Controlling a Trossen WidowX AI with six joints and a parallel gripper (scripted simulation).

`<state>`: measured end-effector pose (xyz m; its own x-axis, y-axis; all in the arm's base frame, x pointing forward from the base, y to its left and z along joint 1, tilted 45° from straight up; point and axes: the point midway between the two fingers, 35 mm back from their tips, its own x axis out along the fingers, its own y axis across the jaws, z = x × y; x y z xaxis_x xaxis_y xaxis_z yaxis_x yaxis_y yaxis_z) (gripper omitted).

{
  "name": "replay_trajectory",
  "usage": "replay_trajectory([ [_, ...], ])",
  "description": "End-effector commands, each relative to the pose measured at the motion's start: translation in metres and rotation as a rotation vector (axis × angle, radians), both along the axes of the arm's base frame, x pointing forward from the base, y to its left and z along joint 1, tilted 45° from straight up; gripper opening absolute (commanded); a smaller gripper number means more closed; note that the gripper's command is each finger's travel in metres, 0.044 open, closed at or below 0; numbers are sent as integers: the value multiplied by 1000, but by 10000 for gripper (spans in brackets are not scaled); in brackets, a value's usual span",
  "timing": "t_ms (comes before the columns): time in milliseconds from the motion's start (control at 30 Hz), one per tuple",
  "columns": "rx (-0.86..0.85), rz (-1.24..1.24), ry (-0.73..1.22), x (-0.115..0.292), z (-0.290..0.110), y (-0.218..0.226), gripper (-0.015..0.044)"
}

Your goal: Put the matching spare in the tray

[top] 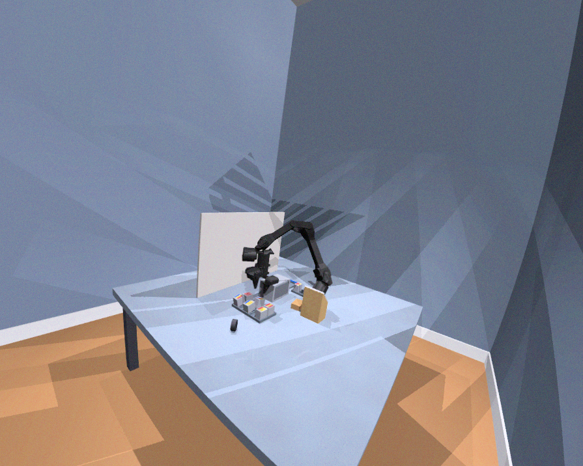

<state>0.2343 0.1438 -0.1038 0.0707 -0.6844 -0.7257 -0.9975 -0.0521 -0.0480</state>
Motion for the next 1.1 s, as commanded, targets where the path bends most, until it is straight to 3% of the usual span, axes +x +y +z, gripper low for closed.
replay_trajectory([
  [0,-6,4,5,-1,-3,-4,300],
  [1067,-6,4,4,5,-42,-40,300],
])
